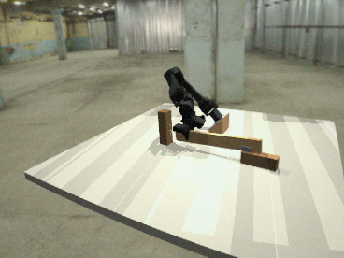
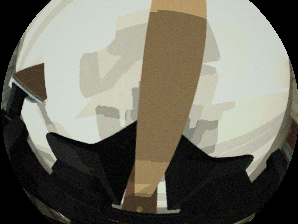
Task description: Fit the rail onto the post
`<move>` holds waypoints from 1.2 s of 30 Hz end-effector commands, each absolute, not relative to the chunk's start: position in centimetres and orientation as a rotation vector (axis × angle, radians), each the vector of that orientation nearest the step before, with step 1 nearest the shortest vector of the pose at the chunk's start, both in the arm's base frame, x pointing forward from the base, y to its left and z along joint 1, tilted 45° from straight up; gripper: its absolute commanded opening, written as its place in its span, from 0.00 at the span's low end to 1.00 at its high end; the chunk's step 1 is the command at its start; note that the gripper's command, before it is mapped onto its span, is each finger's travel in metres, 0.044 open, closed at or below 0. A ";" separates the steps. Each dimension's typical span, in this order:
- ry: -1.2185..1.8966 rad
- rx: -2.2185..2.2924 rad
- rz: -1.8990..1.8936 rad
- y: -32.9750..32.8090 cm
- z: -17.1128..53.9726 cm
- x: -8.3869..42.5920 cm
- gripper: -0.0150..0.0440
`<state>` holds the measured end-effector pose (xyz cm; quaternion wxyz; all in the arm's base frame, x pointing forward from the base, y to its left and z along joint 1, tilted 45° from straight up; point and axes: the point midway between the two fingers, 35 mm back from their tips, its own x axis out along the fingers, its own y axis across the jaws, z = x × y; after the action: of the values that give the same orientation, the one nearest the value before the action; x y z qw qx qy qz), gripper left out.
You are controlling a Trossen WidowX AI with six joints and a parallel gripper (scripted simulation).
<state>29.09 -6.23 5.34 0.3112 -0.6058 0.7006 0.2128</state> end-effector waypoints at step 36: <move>1.829 -1.592 0.573 -4.3 6.7 29.4 0.25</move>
<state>29.19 -4.95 6.59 0.3117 -0.6059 0.7004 0.2126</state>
